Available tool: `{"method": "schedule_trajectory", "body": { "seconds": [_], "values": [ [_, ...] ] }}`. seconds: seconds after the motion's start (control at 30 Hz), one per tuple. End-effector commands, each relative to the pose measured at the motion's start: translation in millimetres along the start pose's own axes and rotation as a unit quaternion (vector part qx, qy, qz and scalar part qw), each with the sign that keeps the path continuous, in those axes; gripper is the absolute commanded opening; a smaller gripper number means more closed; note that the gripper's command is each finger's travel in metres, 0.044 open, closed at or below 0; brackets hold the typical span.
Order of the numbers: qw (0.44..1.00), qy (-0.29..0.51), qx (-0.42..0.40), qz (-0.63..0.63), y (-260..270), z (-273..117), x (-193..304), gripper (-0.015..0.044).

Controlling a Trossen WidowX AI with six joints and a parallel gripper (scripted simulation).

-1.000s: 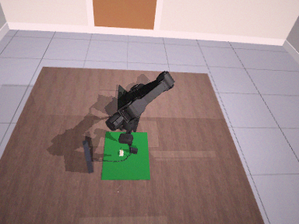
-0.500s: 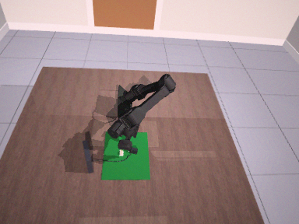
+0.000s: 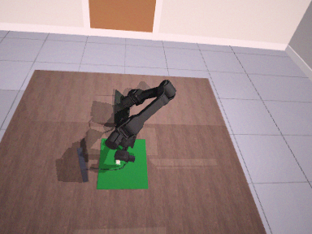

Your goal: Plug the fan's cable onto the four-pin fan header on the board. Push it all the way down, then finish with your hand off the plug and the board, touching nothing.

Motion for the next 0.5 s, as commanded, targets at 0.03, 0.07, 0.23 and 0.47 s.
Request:
{"method": "schedule_trajectory", "body": {
  "seconds": [0.03,0.07,0.23,0.47],
  "values": [
    [1.000,0.002,0.002,0.005,-0.5,9.6,-2.9,0.0440],
    [1.000,0.002,0.002,0.005,-0.4,11.2,-3.3,0.0440],
    [1.000,0.002,0.002,0.005,-0.3,19.0,-5.1,0.0440],
    [1.000,0.003,0.003,0.005,-0.4,27.5,-6.9,0.0440]
  ]
}}
Point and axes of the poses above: the point midway between the two fingers, 35 mm back from their tips, its own z axis out along the fingers, its own y axis across the jaws, x = y × z, the point moved 3 cm from there along -z, back along the fingers, and after that the axes turned 15 degrees about z, right-handed, at the moved point
